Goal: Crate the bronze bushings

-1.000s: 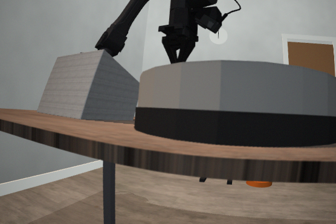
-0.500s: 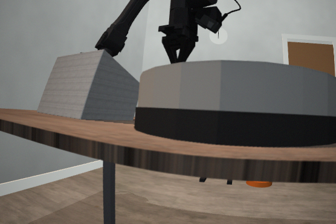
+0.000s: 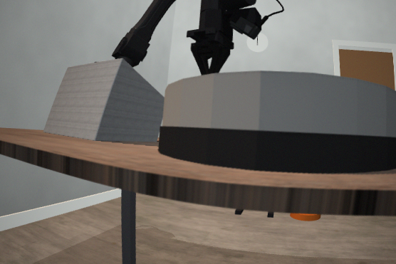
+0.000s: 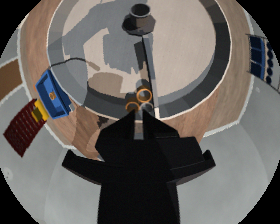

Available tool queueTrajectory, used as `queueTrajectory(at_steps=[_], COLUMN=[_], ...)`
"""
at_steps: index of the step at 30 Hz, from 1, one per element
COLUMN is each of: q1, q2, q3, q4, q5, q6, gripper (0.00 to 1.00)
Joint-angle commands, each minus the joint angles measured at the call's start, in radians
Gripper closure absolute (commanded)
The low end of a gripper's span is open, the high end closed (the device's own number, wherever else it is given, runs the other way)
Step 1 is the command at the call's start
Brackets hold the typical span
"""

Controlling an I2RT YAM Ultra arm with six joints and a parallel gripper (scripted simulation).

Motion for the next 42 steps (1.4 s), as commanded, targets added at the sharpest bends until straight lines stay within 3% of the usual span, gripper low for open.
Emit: queueTrajectory(at_steps=[1, 28, 33, 37, 42], q1=[-0.003, -0.003, 0.012, 0.025, 0.010], q2=[0.001, 0.001, 0.018, 0.042, 0.051], q3=[0.035, 0.035, 0.028, -0.037, -0.013], q4=[-0.013, -0.013, 0.027, 0.075, 0.085], q5=[-0.001, -0.001, -0.003, -0.008, -0.006], q6=[0.002, 0.002, 0.012, 0.025, 0.029], gripper=[0.87, 0.87, 0.87, 0.87, 0.87])
